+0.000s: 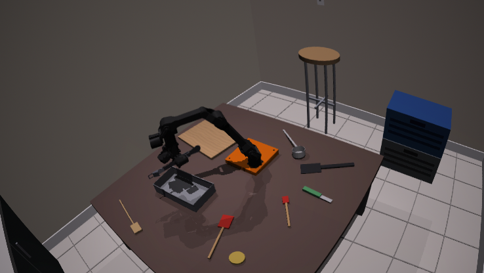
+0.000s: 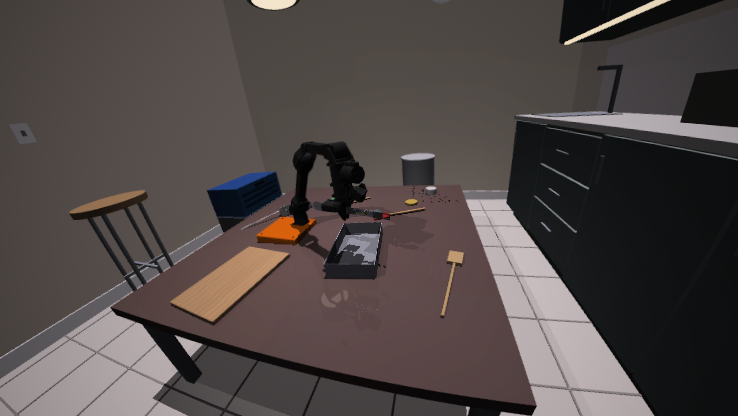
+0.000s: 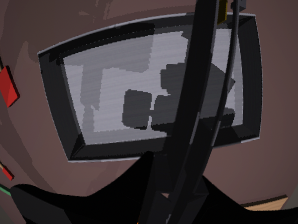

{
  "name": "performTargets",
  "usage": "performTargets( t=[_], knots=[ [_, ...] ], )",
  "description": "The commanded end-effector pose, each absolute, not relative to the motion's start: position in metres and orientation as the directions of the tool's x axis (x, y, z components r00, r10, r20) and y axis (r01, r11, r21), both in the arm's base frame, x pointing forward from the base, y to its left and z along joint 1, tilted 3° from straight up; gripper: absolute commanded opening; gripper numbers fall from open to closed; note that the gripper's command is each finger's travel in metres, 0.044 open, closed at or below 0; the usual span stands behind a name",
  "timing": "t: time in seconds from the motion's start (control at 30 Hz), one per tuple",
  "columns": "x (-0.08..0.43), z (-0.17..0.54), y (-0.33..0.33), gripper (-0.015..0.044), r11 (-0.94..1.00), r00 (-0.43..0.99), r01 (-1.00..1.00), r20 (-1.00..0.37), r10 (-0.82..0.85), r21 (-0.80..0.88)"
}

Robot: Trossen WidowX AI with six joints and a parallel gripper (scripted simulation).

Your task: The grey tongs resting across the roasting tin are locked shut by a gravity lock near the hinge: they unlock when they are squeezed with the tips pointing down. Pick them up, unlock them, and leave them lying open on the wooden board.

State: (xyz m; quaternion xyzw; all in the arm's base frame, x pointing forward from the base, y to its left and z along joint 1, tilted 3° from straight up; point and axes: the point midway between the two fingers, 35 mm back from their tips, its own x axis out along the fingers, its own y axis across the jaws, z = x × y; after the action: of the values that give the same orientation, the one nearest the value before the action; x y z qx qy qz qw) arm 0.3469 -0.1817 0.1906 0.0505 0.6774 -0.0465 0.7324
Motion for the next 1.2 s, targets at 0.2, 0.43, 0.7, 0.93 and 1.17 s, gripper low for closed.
performTargets(
  t=[0.2,0.43,0.7,0.93,1.17],
  knots=[
    [0.316,0.190,-0.238,-0.0150,0.945,0.078,0.325,-0.997,-0.007,0.018],
    [0.287,0.188,-0.276,-0.0150,0.892,0.075,0.451,-0.997,-0.010,0.024],
    [0.250,0.186,-0.314,-0.0150,0.815,0.072,0.579,-0.997,-0.013,0.031],
    [0.213,0.184,-0.342,-0.0150,0.734,0.070,0.678,-0.997,-0.016,0.036],
    [0.194,0.183,-0.355,-0.0150,0.687,0.069,0.726,-0.997,-0.017,0.039]
  ],
)
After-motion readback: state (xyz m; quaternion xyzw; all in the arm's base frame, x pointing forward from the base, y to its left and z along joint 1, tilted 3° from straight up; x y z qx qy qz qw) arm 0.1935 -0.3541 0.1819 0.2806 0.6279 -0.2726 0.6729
